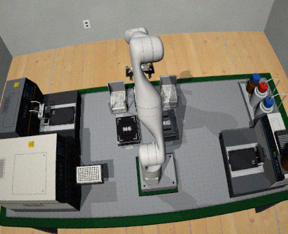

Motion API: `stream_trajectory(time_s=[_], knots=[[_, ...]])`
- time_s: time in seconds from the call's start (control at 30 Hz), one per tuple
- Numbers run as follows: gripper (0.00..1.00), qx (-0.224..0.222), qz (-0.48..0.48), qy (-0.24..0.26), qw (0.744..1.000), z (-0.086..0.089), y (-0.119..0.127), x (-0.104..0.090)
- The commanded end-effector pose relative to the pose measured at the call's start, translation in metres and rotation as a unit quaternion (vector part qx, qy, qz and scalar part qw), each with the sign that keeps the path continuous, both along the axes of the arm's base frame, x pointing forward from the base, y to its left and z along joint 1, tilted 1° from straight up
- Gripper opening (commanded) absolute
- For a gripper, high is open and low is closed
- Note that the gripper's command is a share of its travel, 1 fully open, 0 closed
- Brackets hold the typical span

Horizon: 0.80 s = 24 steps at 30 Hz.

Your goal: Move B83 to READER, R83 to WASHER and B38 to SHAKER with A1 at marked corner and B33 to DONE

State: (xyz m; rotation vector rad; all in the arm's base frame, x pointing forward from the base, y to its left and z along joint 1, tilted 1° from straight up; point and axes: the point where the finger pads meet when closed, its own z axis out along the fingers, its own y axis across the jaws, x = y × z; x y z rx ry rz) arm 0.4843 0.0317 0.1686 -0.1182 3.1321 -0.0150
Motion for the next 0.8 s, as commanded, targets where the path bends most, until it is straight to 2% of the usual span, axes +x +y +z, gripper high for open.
stream_trajectory(time_s=[0.0, 0.3, 0.77], knots=[[1.00, 0.000, 0.000, -0.001, 1.000, 0.004, 0.000, 0.000], [1.00, 0.000, 0.000, -0.001, 1.000, 0.006, 0.000, 0.000], [1.00, 0.000, -0.005, -0.001, 1.000, 0.006, 0.040, -0.002]])
